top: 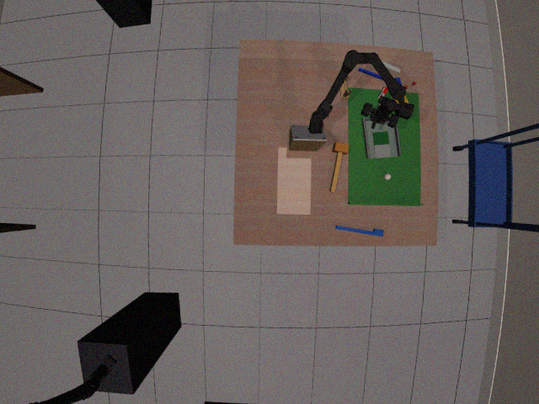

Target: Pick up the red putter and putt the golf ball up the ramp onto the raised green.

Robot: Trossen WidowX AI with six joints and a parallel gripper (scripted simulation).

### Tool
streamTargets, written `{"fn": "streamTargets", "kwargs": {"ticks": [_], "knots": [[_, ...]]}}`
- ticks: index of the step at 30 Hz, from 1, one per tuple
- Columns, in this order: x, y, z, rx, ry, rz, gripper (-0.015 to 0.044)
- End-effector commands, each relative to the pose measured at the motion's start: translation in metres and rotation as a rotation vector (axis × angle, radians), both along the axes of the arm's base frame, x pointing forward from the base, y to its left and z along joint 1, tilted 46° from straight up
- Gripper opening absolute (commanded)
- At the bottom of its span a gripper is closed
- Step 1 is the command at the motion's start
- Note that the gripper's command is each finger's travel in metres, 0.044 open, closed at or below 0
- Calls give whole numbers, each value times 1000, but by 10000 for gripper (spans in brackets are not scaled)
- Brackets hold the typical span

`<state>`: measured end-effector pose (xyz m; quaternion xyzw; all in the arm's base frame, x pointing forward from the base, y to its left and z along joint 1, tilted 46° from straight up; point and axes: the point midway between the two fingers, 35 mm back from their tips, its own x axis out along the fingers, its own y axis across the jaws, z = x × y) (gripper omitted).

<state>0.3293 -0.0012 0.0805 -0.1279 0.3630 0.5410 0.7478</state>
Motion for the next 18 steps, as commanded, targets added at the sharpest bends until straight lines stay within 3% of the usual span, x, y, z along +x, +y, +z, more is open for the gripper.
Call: {"fn": "streamTargets", "kwargs": {"ticks": [1,18], "knots": [[9,-24,-16,-20,59,-80,0],[19,-114,-93,-85,305,-362,0]]}}
